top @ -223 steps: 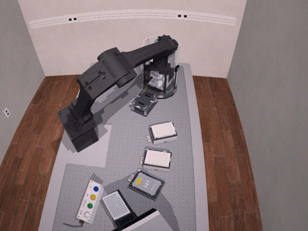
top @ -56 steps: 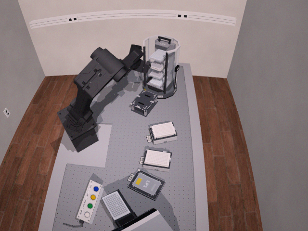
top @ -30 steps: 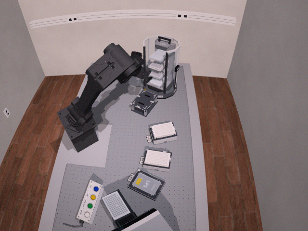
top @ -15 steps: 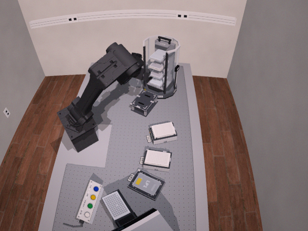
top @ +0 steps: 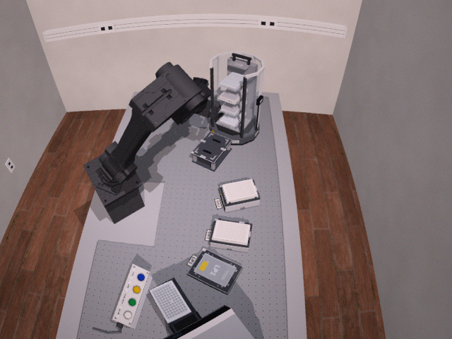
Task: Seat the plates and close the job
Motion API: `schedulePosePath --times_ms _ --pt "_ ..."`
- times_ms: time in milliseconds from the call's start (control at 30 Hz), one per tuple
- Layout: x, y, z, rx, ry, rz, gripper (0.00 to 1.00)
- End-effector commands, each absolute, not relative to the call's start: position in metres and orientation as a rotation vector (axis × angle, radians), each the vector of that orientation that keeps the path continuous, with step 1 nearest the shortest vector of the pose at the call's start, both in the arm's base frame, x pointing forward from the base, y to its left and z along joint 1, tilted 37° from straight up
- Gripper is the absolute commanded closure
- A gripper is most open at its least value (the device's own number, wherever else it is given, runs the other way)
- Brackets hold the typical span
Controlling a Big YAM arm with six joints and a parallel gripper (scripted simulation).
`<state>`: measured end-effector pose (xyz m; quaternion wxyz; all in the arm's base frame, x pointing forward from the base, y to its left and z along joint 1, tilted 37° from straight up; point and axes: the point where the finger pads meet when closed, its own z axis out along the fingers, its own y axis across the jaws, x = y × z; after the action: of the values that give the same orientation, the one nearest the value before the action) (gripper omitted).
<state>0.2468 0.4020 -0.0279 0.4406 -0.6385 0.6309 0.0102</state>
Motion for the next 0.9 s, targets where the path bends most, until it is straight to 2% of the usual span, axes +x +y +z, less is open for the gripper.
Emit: schedulePosePath --times_ms 0,867 --pt "0.251 0.414 -0.017 -1.56 1.534 0.04 0.0" --pt "0.246 0.424 -0.004 -1.552 1.495 0.052 0.0"
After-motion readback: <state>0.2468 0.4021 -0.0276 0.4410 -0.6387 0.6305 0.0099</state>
